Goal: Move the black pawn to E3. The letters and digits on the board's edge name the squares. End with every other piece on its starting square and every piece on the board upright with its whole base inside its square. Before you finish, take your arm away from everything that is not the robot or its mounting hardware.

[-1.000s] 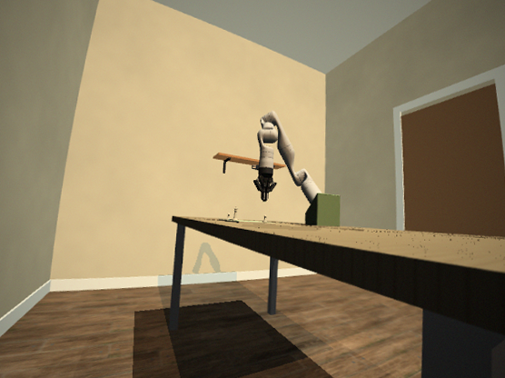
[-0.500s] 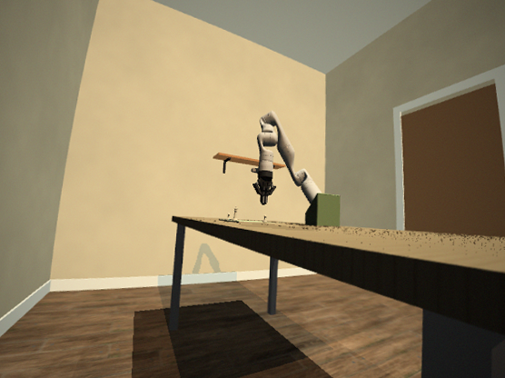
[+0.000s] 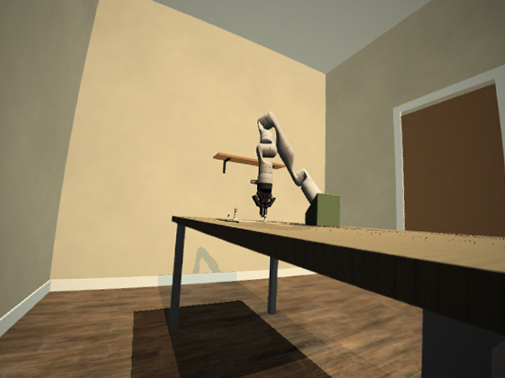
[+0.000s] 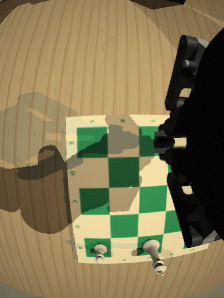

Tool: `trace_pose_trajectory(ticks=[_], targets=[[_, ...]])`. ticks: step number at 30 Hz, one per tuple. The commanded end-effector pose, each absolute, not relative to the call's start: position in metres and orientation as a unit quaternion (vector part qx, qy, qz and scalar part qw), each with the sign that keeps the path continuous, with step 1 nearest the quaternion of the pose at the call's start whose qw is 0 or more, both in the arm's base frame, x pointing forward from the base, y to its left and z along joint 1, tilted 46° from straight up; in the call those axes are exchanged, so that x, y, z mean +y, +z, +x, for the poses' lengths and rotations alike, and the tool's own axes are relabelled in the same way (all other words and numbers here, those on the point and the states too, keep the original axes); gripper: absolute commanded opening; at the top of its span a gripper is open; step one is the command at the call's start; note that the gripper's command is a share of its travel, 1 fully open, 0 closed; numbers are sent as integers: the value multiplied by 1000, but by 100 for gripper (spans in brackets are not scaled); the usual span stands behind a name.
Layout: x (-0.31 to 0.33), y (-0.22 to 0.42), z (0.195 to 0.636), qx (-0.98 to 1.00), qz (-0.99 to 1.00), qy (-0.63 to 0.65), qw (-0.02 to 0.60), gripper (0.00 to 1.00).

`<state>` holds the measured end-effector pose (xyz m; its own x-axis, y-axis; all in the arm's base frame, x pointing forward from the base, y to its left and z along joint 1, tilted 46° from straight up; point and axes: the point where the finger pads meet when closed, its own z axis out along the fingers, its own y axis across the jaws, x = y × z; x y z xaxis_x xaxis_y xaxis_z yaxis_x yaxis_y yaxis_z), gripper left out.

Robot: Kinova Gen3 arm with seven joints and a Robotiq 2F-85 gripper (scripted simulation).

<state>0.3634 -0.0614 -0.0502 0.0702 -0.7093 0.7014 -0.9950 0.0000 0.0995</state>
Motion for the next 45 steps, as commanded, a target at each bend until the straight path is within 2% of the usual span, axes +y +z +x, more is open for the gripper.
trace_pose_trajectory(ticks=[1, 45], targets=[[-70, -55, 361, -639, 665, 237, 307, 0], [-75, -60, 361, -639, 665, 237, 307, 0]])
